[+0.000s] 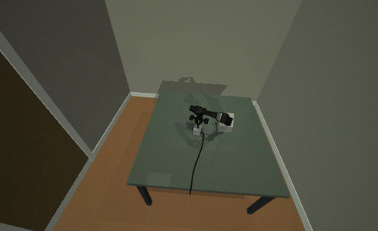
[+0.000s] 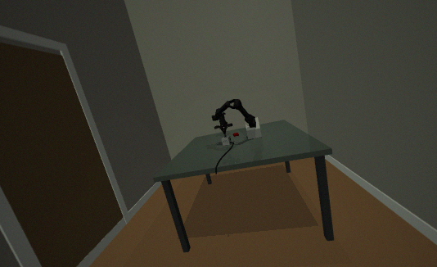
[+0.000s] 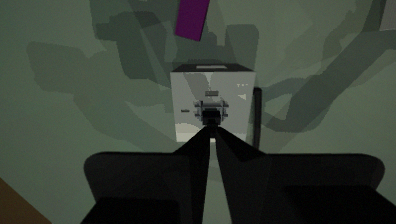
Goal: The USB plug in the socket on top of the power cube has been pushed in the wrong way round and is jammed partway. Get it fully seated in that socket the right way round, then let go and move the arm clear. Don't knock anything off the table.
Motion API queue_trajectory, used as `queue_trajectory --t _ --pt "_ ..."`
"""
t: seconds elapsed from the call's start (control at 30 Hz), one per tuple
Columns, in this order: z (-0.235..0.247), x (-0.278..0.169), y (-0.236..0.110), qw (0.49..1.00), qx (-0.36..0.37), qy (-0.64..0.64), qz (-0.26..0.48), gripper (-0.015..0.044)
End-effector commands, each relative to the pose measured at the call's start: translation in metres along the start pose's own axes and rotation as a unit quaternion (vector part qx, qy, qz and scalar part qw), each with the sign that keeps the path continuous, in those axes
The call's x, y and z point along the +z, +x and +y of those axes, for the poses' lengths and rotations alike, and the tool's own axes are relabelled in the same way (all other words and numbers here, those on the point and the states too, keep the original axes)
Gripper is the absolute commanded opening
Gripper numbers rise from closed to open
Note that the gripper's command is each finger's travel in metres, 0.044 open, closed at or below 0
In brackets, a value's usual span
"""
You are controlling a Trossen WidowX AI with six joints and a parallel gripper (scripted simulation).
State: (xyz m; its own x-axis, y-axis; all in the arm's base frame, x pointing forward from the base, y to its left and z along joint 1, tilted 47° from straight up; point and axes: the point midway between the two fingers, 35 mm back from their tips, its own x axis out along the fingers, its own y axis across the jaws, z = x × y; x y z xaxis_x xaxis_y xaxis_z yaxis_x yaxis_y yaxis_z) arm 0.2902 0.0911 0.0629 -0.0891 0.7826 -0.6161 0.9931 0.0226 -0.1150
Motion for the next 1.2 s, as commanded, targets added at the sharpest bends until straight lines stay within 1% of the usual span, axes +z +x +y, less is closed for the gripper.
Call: queue_trajectory --t 0.0,1.17 --pt "-0.0006 0.0002 0.0014 1.0 -0.001 0.004 0.003 0.0" --pt "-0.0006 0.0006 0.0056 1.0 -0.001 0.003 0.003 0.0"
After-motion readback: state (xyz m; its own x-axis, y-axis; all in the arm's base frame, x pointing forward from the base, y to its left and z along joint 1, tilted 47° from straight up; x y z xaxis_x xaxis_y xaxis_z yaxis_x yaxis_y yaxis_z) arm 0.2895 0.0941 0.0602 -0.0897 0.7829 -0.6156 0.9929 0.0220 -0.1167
